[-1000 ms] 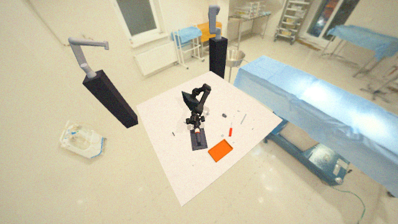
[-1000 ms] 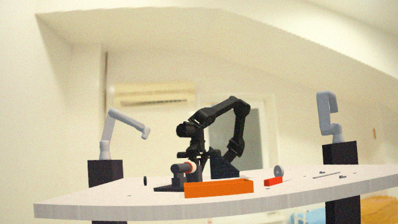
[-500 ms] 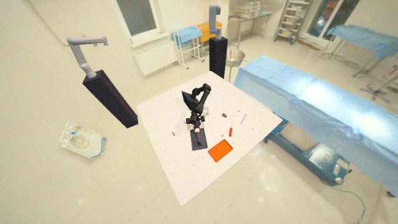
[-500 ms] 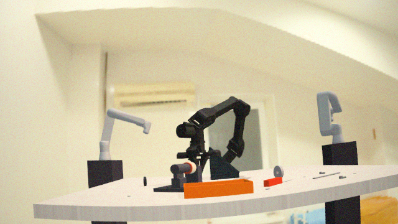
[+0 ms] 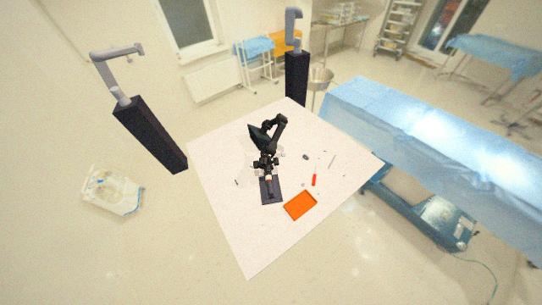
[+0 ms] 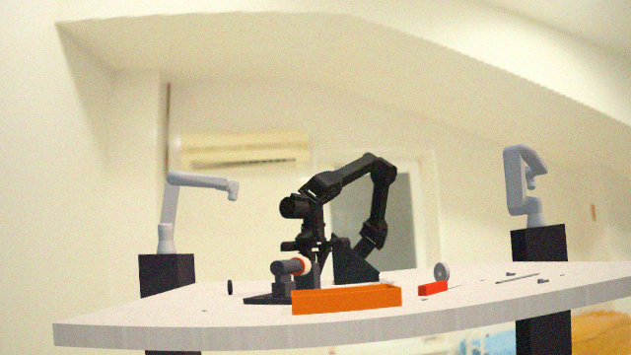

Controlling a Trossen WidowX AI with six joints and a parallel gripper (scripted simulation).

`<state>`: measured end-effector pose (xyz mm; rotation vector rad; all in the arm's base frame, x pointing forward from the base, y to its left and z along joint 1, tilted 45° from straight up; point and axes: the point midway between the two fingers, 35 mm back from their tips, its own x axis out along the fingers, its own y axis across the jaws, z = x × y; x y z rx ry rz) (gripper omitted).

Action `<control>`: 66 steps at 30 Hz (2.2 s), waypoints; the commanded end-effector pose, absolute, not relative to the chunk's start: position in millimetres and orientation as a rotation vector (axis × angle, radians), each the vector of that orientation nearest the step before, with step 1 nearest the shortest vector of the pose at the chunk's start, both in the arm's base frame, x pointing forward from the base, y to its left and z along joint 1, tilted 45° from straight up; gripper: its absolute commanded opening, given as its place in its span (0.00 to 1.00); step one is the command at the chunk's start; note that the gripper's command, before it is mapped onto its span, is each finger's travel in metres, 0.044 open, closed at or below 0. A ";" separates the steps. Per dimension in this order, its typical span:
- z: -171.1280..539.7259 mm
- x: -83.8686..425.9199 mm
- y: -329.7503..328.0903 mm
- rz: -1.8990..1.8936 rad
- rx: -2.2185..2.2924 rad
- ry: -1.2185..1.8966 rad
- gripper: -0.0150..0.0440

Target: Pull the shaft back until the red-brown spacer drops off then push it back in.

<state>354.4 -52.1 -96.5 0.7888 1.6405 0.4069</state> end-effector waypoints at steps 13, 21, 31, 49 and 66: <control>-95.2 352.2 -51.6 0.411 0.787 1.641 0.25; -95.1 351.5 -51.5 0.411 0.787 1.641 0.25; -94.9 350.7 -51.3 0.411 0.787 1.641 0.25; -94.6 349.1 -51.1 0.411 0.787 1.641 0.25; -94.3 347.7 -50.9 0.411 0.787 1.642 0.25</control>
